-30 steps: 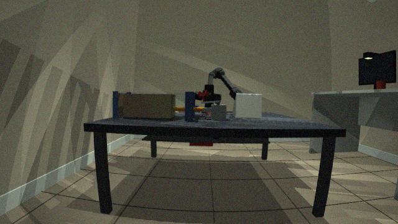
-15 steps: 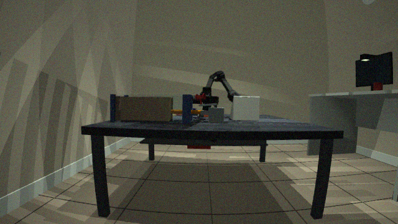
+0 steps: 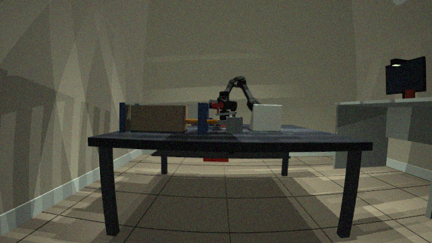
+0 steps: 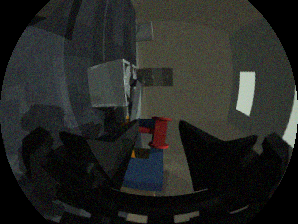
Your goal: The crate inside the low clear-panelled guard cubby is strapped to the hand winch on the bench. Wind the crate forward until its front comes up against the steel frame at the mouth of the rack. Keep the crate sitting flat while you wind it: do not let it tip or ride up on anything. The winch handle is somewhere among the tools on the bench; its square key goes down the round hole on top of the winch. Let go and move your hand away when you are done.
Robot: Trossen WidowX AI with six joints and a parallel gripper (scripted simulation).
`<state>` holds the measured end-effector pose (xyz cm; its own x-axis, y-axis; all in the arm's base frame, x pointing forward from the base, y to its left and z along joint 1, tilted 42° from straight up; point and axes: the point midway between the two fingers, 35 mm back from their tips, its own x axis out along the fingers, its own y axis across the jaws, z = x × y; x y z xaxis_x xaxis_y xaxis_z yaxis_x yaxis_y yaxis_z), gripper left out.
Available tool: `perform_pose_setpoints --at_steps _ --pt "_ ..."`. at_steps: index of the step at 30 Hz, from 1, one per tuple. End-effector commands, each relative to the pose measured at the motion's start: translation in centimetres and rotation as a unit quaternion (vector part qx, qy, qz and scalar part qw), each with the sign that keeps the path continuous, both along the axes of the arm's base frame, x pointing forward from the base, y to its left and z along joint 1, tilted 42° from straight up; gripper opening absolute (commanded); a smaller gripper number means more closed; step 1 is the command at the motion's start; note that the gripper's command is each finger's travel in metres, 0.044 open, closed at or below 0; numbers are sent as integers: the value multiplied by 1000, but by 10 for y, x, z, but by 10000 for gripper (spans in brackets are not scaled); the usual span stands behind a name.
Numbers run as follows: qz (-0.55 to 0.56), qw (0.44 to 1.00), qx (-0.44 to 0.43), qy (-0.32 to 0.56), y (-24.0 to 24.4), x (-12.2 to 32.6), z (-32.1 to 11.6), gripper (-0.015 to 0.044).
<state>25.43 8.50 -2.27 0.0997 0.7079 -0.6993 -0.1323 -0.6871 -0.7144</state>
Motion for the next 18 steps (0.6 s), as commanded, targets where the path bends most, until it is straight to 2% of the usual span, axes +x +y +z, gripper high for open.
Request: perform_pose_setpoints --at_steps 1,4,18 --pt "2 1000 0 -11 35 10 42 240" --pt "1 1000 3 -10 52 8 60 240" --pt "1 1000 3 -10 52 8 60 240"
